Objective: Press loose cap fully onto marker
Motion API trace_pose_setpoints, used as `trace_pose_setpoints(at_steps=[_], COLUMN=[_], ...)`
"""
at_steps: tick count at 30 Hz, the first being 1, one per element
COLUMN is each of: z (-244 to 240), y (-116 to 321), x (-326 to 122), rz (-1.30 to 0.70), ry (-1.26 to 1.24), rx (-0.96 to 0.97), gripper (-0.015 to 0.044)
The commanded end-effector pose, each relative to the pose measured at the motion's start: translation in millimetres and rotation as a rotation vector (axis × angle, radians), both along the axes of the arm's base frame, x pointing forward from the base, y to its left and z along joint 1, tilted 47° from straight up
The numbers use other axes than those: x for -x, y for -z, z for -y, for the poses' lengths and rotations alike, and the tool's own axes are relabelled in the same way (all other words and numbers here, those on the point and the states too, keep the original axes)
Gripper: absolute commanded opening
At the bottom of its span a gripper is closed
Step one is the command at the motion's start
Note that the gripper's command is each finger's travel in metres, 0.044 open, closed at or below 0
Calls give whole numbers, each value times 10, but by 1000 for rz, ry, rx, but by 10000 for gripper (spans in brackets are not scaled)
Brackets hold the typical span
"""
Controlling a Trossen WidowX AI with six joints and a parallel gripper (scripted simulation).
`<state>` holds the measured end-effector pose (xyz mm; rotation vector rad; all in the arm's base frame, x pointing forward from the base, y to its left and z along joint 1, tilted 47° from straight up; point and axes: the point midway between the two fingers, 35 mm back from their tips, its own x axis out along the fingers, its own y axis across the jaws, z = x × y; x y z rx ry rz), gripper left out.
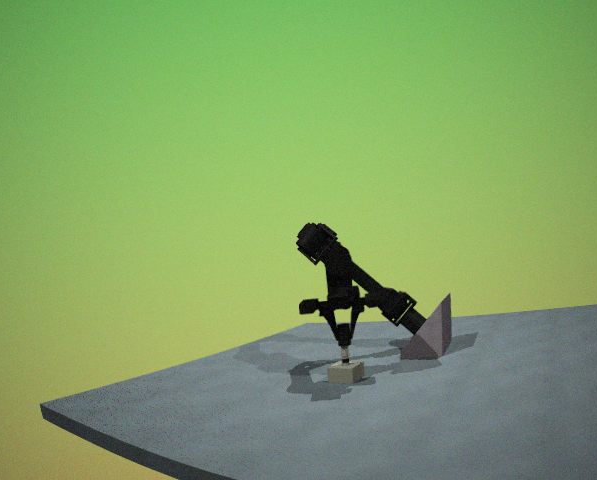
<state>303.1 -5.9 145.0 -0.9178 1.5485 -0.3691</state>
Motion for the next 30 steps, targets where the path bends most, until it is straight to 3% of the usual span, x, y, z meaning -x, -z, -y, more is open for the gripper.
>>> trace_pose_setpoints(at_steps=[1,21,30], z=[65,194,186], y=[48,160,160], x=[-8,-7,-3], rz=[3,3,2], ry=[-1,0,2], rx=[4,6,3], gripper=[0,0,236])
